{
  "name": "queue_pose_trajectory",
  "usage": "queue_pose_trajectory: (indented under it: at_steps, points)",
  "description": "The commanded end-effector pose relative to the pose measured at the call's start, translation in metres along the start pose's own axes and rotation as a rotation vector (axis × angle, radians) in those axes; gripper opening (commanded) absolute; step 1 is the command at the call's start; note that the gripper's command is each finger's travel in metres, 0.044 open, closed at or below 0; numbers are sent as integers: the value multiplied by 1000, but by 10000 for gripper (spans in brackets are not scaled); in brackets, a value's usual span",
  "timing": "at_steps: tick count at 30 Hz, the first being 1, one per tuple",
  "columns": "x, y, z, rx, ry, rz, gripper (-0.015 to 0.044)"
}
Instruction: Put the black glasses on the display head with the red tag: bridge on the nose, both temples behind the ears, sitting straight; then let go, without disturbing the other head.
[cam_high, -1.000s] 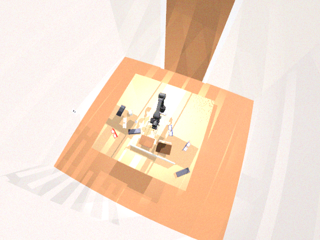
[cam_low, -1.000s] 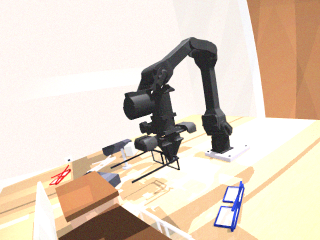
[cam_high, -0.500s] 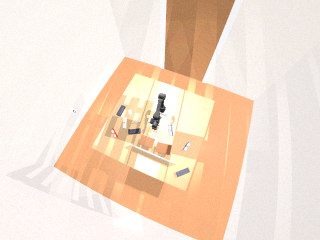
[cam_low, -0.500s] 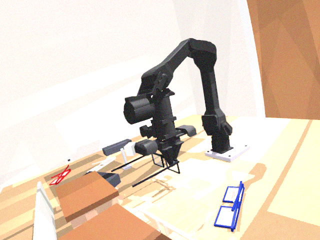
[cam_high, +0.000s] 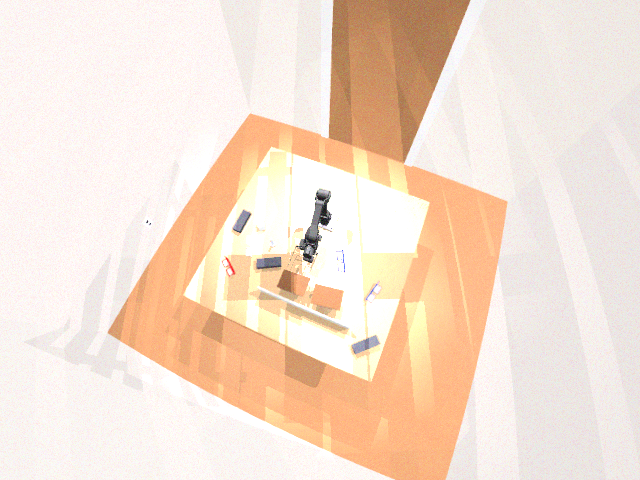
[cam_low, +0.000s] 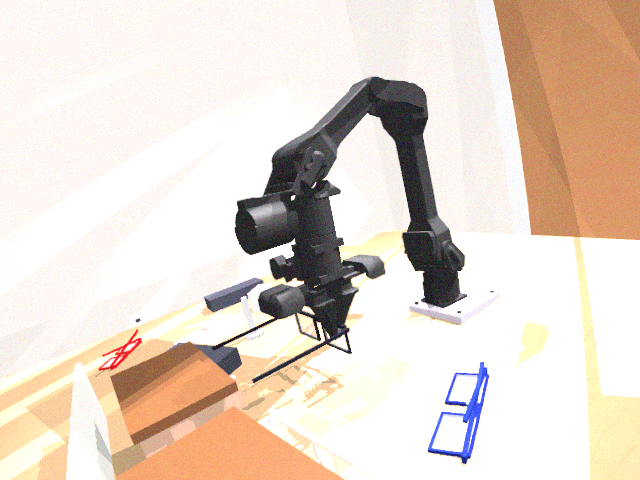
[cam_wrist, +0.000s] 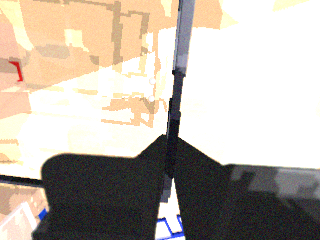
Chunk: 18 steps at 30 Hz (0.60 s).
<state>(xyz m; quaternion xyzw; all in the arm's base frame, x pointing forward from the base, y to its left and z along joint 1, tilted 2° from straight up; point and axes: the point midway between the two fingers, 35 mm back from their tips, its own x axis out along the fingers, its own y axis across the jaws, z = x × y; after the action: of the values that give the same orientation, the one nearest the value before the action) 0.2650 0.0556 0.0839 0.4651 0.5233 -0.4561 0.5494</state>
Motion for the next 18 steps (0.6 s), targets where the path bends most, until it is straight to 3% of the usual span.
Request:
queue_pose_trajectory:
  at_steps: [1, 18]
  points:
    - [0, 7, -1, -6, 3, 4, 0]
    - [0, 28, -1, -6, 3, 6, 0]
